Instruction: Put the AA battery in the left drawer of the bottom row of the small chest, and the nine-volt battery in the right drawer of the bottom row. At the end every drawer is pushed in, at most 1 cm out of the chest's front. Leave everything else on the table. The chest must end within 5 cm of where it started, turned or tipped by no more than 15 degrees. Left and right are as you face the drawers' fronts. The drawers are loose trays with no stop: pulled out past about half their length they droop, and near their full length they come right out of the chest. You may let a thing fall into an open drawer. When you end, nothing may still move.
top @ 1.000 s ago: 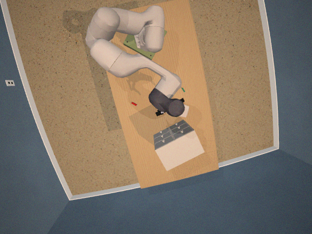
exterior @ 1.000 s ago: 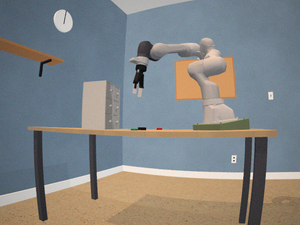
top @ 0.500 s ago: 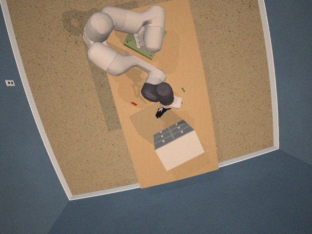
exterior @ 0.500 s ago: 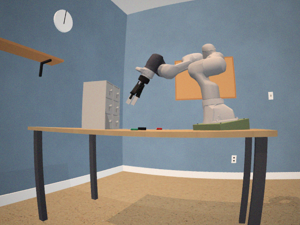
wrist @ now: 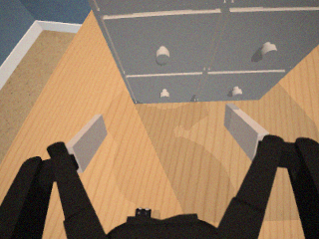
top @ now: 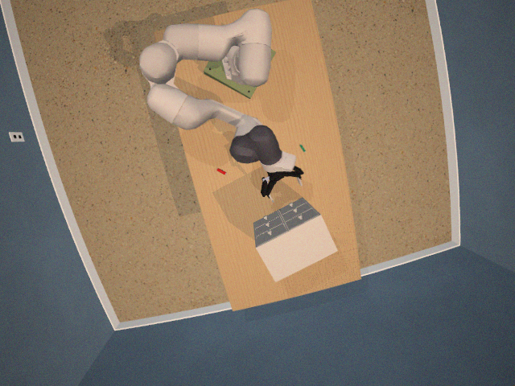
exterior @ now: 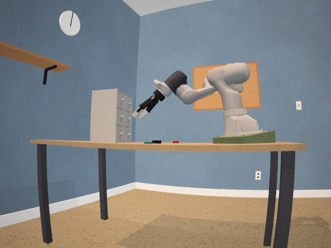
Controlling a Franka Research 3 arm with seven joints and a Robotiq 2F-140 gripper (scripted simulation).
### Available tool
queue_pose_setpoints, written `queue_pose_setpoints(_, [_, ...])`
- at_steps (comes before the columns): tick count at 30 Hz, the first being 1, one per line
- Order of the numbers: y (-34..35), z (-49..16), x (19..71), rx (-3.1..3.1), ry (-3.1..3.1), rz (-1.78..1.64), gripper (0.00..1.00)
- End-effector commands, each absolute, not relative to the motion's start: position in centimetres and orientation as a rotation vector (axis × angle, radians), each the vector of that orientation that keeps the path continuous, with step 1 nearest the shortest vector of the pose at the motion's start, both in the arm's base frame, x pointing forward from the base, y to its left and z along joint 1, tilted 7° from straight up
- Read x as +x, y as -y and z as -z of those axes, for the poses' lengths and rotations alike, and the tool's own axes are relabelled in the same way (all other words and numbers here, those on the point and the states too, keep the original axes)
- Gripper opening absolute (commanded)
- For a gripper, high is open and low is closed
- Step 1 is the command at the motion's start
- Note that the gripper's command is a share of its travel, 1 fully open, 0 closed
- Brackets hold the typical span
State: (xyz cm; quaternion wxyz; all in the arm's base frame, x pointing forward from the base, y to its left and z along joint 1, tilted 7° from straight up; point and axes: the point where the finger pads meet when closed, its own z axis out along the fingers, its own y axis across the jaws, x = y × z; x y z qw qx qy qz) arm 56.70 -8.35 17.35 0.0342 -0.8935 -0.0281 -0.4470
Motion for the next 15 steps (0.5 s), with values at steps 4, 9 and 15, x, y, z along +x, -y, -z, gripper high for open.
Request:
queue_pose_setpoints(4, [8.39,-17.16,57.32,-2.704,0.003,1.431,1.00])
queue_pose_setpoints(9, [8.37,-17.11,57.38,-2.701,0.003,1.438,1.00])
queue_pose_setpoints(15, [8.37,-17.11,57.38,-2.701,0.003,1.438,0.20])
